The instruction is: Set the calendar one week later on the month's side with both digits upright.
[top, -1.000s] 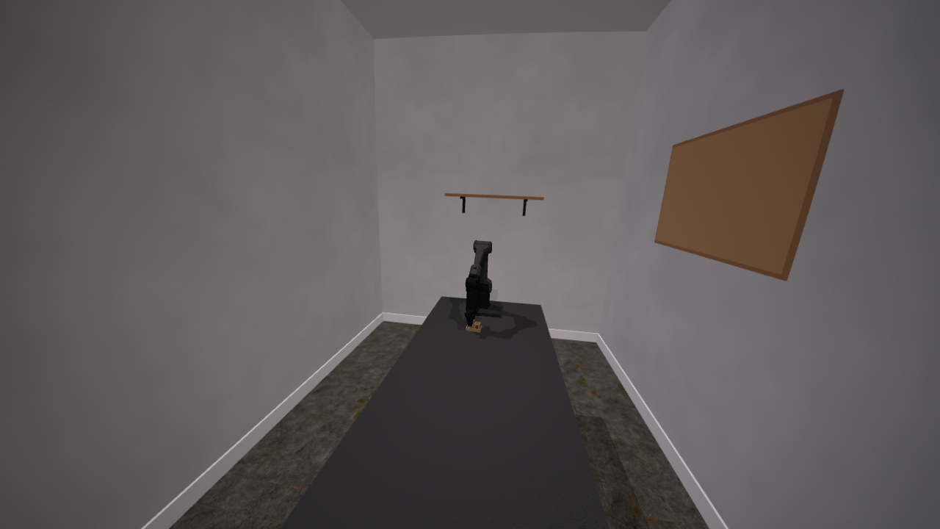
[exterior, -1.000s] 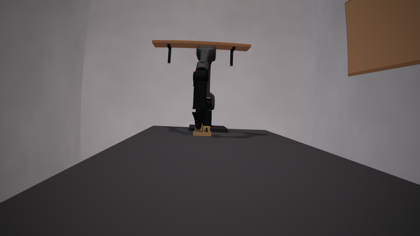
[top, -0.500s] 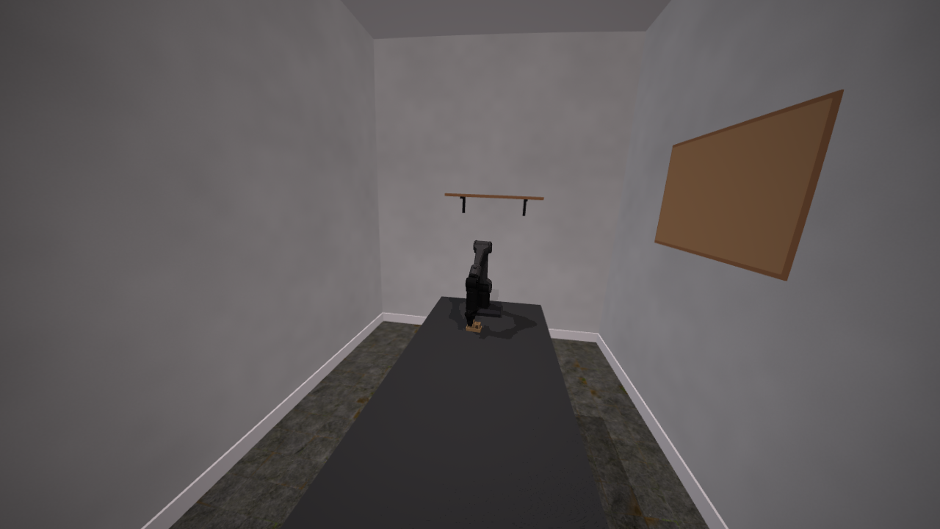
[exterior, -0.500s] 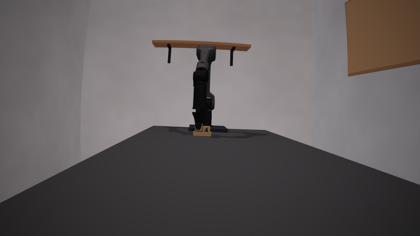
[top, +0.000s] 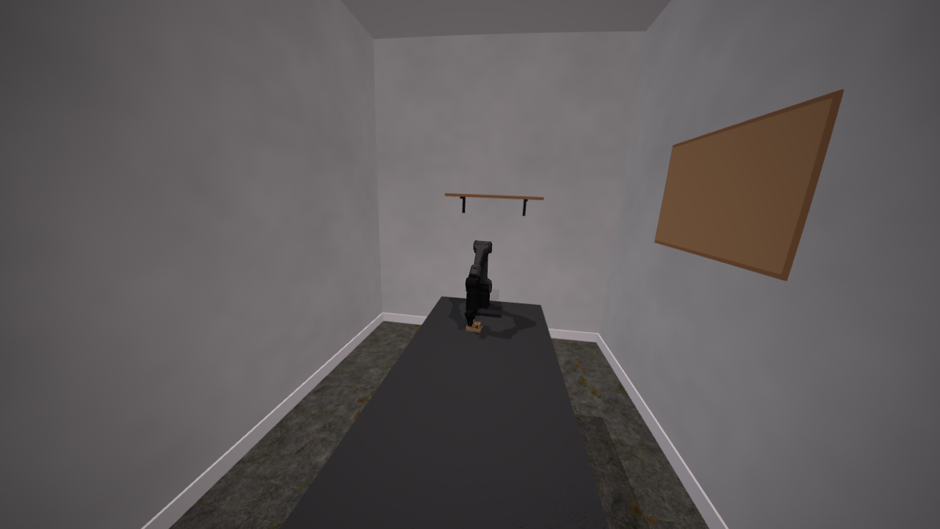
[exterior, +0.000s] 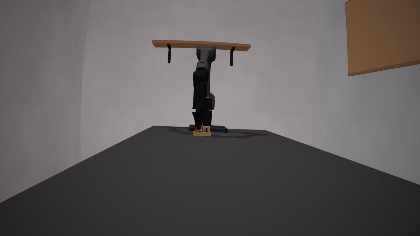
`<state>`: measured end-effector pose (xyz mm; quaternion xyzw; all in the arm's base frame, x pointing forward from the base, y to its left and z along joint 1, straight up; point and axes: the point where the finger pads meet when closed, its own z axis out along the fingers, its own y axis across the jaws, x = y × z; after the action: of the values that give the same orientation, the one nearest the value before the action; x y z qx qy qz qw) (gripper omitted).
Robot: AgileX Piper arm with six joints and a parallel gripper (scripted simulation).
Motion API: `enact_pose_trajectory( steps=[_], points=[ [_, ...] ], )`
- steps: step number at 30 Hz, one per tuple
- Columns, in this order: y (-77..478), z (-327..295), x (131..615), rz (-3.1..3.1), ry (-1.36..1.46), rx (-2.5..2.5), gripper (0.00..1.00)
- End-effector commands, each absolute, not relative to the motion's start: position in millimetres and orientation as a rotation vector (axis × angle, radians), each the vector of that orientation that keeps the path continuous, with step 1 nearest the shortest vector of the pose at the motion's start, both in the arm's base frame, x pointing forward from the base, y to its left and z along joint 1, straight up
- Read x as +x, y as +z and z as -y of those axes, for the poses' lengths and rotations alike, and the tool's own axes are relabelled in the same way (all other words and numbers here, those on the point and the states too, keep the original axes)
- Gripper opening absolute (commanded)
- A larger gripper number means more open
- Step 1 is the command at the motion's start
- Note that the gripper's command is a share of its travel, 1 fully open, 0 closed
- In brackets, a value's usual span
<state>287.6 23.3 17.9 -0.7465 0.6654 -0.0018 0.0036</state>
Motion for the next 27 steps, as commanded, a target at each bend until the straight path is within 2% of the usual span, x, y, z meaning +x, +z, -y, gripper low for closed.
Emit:
enact_pose_trajectory(
  steps=[1, 27],
  points=[
    [17.8, -23.4, 287.5, -2.086, -0.006, -2.341, 0.36],
    [7.8, -23.5, 287.3, -2.086, -0.005, -2.341, 0.36]
  ],
)
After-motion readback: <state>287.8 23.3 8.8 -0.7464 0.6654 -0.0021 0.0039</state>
